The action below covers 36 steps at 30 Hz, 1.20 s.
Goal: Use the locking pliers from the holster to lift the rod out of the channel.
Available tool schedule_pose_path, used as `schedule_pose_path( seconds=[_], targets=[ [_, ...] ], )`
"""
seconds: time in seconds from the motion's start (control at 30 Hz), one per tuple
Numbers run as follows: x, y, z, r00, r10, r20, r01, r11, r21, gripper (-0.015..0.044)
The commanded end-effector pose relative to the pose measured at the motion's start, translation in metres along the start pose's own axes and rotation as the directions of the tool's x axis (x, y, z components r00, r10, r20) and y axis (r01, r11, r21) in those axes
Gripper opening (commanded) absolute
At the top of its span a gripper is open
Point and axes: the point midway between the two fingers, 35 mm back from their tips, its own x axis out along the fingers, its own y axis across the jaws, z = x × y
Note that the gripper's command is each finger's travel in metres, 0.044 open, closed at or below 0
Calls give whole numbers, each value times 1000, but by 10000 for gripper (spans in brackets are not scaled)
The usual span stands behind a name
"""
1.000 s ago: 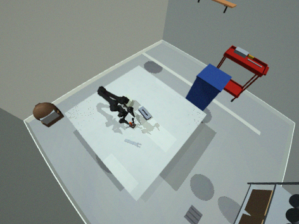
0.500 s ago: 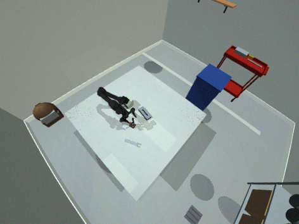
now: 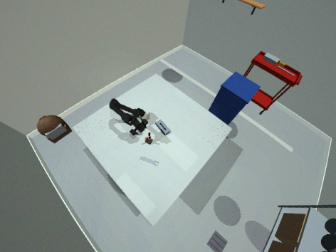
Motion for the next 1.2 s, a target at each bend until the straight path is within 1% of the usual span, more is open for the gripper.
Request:
schedule_pose_path(
  seconds=[0.0, 0.57, 0.9, 1.17],
  targets=[
    [-19, -29, -52, 942, -149, -302, 52, 950, -308, 440],
    [-18, -28, -51, 942, -149, -302, 52, 950, -308, 440],
    [1, -13, 1, 942, -149, -300, 53, 950, -306, 440],
    [12, -7, 21, 943, -149, -299, 53, 951, -306, 440]
  ],
)
